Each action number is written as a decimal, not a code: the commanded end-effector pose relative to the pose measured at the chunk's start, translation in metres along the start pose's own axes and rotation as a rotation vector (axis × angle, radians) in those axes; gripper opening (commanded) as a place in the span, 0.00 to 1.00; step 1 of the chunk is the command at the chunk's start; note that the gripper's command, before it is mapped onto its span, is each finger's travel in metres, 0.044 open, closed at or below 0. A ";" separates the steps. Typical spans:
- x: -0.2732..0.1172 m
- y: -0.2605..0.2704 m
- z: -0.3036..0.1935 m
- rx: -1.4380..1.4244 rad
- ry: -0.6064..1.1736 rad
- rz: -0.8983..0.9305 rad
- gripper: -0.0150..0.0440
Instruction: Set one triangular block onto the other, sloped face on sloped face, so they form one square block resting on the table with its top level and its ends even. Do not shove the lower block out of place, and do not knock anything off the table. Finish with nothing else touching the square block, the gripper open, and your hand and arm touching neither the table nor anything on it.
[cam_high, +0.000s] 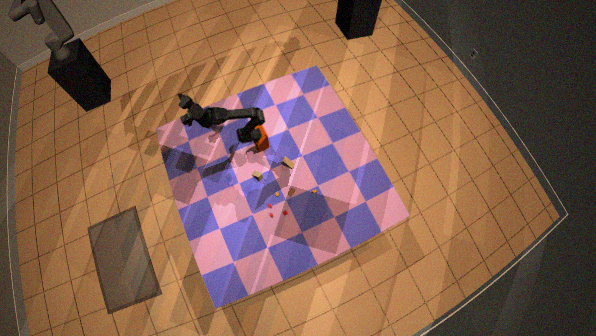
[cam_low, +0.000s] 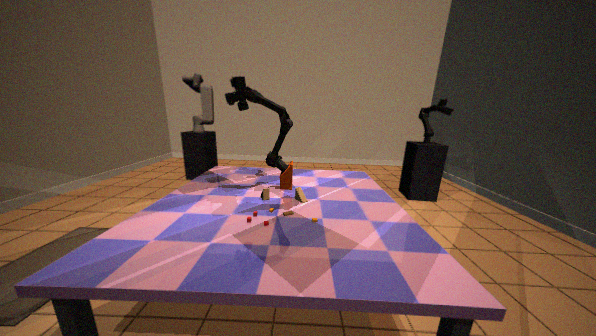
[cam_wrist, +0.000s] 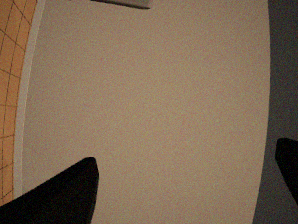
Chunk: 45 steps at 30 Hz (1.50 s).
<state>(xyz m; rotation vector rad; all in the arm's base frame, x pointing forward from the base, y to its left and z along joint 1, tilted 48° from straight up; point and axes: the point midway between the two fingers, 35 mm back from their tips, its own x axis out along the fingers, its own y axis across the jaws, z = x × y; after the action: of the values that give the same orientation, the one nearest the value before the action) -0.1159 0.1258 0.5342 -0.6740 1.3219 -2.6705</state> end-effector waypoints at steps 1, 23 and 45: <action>0.001 0.002 0.002 -0.003 -0.005 0.005 0.98; -0.002 0.214 0.224 -0.066 -0.614 0.665 1.00; -0.294 0.326 0.288 -0.282 -1.209 1.256 1.00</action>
<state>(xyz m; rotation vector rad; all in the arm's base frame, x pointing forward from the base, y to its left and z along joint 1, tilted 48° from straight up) 0.1995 -0.2260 0.3575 -0.8035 1.0619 -0.9183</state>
